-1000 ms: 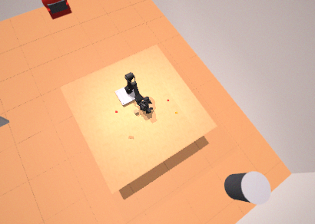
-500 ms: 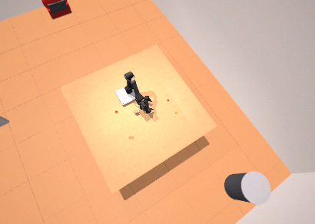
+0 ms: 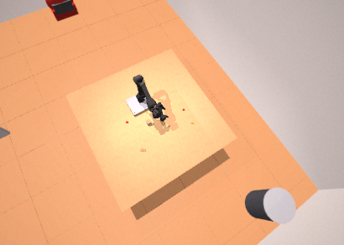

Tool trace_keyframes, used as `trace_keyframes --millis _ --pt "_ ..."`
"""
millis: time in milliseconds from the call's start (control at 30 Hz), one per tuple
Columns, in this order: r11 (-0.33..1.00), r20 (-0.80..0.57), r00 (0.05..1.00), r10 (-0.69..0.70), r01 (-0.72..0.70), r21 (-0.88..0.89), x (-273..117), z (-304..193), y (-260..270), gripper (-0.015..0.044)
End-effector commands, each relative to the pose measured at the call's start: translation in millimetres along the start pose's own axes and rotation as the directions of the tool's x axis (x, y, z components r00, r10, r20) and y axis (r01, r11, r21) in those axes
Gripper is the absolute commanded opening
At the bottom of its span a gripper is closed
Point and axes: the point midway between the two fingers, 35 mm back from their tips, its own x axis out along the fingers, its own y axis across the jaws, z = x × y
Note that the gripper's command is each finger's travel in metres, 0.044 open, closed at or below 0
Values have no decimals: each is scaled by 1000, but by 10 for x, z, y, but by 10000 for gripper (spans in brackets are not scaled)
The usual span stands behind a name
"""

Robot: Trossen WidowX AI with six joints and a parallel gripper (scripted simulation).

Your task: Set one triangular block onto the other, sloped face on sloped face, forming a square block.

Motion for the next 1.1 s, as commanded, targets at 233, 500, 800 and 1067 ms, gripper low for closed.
trace_keyframes --millis 233,500,800,1067 --pt "685 32 999 -11 30 -728 -120 383 -28 440" --pt "171 45 999 -18 47 -984 -219 632 -80 440" --pt "-249 48 999 -23 41 -968 -293 798 -134 440" --pt "-593 46 999 -26 22 -805 -353 920 -186 440"
